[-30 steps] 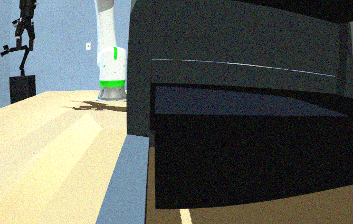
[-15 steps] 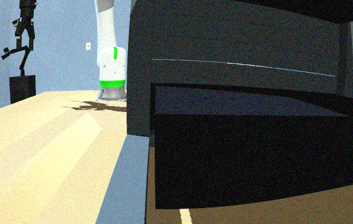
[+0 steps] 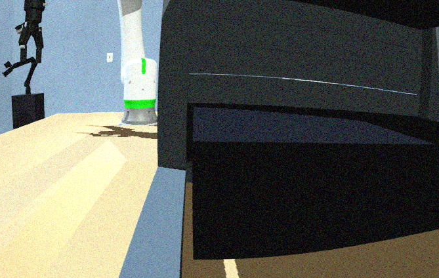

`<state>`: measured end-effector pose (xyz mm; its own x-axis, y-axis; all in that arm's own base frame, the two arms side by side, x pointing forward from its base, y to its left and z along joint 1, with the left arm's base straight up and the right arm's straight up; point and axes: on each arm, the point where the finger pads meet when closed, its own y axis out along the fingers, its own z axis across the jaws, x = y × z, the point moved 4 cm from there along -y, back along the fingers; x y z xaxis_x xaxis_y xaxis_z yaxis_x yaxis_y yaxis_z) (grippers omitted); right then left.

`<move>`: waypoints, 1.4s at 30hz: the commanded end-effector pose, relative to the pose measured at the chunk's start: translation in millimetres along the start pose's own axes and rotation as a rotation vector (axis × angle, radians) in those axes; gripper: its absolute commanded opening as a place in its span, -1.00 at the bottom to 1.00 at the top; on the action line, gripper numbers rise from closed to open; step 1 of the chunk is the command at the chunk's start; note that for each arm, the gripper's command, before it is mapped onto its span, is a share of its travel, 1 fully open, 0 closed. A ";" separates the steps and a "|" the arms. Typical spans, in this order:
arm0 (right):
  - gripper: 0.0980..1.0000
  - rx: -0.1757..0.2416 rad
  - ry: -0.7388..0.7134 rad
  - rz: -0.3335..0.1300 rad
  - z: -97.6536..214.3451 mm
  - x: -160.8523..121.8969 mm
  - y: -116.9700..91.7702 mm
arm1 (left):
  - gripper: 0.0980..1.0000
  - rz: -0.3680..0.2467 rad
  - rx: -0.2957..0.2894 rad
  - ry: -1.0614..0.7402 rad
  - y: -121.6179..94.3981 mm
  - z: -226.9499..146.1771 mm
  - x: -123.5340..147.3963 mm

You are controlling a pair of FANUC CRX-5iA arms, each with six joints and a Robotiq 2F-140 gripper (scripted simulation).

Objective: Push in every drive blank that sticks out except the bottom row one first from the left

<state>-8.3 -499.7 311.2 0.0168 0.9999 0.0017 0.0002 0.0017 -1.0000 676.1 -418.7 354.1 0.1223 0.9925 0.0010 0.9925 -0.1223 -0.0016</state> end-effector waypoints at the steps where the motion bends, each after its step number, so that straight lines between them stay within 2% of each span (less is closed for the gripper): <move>1: 1.00 0.000 0.000 0.002 0.1 -0.2 -0.8 | -1.00 0.000 -0.002 -0.001 0.2 -1.4 0.1; 42: 1.00 0.000 0.000 0.002 0.1 -0.2 -0.8 | -1.00 0.000 -0.002 -0.001 4.2 -1.3 0.3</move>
<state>-8.3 -499.7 311.2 0.0168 0.9999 0.0017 0.0002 0.0017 -1.0000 680.2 -418.9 354.0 0.1220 0.9925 0.0009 0.9925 -0.1220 -0.0018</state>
